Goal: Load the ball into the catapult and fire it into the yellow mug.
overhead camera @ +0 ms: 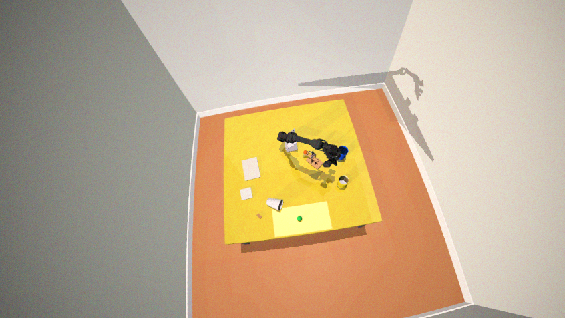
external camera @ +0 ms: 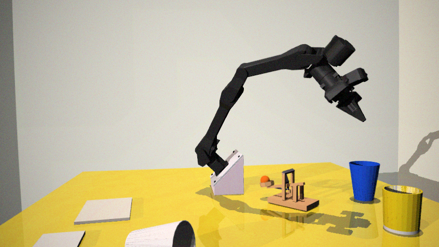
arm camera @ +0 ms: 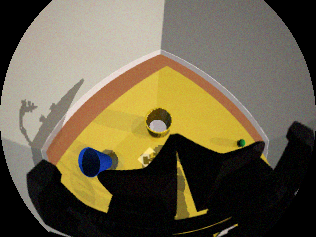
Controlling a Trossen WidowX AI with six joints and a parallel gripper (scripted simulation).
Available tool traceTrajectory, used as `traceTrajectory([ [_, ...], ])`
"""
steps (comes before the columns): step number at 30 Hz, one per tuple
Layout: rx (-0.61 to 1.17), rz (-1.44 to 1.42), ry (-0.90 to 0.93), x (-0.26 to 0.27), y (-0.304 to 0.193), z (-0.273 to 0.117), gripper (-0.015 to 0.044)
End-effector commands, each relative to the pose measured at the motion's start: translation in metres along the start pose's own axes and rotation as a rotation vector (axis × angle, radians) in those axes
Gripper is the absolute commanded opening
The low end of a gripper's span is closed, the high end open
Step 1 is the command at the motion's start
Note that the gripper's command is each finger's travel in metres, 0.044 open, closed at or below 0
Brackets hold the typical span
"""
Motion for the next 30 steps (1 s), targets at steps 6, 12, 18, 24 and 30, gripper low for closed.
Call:
traceTrajectory([
  [6, 0.138, -0.234, 0.009, 0.049, -0.038, -0.003, 0.0000],
  [12, 0.245, -0.411, 0.008, 0.078, -0.070, -0.007, 0.0000],
  [18, 0.353, -0.587, 0.001, 0.101, -0.105, -0.013, 0.0000],
  [24, 0.463, -0.761, -0.013, 0.119, -0.140, -0.020, 0.0000],
  [30, 0.575, -0.933, -0.035, 0.131, -0.175, -0.028, 0.0000],
])
Point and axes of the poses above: the point midway between the two fingers, 35 mm back from their tips, its own z axis out along the fingers, its own x axis across the jaws, y = z × x, the point moved 9 cm from there along -z, back along the fingers, and after that the axes turned 14 degrees about z, right-handed, at the moved point
